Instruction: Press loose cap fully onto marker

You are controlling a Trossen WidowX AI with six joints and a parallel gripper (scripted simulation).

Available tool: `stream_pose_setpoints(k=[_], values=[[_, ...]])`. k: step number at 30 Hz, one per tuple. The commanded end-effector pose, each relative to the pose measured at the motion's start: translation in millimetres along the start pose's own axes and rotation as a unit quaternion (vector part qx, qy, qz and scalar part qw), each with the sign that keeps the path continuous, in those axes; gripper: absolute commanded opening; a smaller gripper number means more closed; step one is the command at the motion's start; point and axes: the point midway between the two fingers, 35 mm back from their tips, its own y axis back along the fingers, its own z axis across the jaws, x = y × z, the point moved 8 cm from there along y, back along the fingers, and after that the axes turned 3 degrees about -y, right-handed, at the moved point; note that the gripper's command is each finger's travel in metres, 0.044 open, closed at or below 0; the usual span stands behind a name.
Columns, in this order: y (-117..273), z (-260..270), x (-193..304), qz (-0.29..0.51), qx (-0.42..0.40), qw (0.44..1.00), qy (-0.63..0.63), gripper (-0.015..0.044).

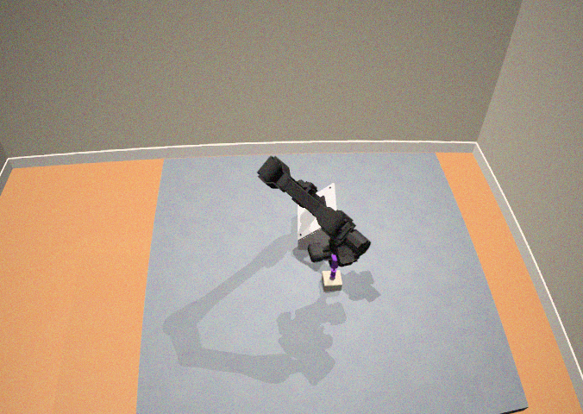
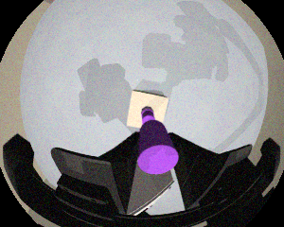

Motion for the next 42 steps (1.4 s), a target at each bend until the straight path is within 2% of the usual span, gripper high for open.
stream_pose_setpoints(k=[1,42], values=[[-3,2,-1,0.002,-0.001,1.0,-0.001,0.0],[-55,2,-1,0.002,0.0,1.0,-0.001,0.0]])
